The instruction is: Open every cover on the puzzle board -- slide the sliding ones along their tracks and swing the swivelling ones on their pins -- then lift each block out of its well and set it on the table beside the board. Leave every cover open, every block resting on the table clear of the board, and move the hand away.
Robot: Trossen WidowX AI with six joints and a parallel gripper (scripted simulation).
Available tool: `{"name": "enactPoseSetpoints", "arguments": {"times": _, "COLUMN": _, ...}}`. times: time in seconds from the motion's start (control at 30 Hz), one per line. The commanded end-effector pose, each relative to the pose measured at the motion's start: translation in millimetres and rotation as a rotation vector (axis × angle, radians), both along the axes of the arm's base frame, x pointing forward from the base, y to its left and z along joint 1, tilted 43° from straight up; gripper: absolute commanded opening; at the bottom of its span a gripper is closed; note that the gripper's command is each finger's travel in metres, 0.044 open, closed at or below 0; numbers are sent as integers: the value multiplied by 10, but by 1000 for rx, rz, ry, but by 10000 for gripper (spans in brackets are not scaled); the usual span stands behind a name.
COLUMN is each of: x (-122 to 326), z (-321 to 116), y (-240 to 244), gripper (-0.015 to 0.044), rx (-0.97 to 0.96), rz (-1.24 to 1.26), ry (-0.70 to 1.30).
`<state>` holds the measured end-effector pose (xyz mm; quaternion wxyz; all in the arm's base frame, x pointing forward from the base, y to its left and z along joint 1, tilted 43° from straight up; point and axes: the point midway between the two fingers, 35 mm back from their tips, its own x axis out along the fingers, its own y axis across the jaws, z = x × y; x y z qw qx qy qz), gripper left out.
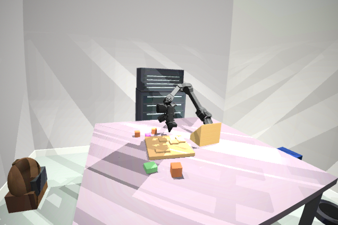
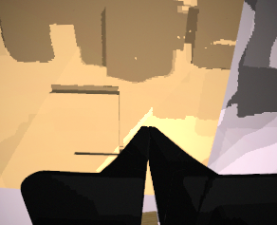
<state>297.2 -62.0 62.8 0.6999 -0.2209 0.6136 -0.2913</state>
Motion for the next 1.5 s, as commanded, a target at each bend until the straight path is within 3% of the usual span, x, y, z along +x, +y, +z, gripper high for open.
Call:
{"name": "enactPoseSetpoints", "arguments": {"times": 0.0, "x": -4, "z": -6, "y": 6, "gripper": 0, "rx": 5, "rz": 5, "ry": 8}}
{"name": "enactPoseSetpoints", "arguments": {"times": 1.47, "x": 35, "z": -278, "y": -230, "gripper": 0, "rx": 5, "rz": 5, "ry": 8}}
